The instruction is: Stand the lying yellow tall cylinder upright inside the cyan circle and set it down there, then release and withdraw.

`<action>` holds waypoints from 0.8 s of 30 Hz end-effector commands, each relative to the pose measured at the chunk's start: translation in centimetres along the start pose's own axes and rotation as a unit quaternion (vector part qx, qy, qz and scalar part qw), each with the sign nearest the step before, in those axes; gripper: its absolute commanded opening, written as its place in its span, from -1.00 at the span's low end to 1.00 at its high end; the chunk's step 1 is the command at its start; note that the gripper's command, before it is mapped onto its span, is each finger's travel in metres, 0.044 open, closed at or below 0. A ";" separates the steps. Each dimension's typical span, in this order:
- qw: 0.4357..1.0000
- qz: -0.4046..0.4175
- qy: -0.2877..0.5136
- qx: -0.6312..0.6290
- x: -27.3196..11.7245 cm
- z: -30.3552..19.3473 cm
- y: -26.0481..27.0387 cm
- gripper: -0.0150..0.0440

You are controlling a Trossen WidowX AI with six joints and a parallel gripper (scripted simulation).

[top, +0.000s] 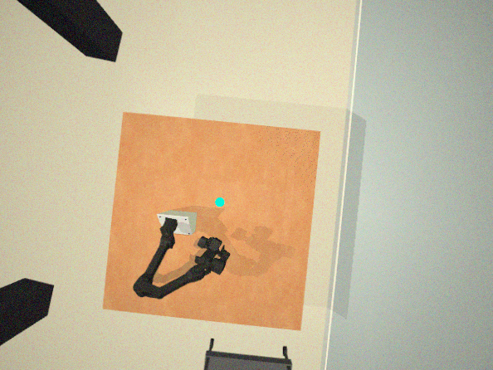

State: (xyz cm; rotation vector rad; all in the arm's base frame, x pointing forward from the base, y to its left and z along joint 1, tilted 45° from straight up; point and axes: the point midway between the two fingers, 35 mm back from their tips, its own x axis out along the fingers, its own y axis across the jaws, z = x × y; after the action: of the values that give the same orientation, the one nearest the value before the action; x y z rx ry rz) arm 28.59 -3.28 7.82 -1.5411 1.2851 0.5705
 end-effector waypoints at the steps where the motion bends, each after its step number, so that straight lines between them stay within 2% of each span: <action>1: 0.976 0.076 0.152 -0.137 -2.1 -3.9 3.4 0.56; 13: 0.976 0.076 0.151 -0.137 -1.9 -3.9 3.4 0.56; 20: 0.976 0.077 0.150 -0.136 6.7 -6.5 4.1 0.56; 24: 0.975 0.076 0.154 -0.138 8.3 -7.5 4.6 0.56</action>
State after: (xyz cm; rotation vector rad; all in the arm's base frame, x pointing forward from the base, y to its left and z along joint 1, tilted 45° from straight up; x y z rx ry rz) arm 25.86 -10.95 4.21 -1.8173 1.6035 0.6288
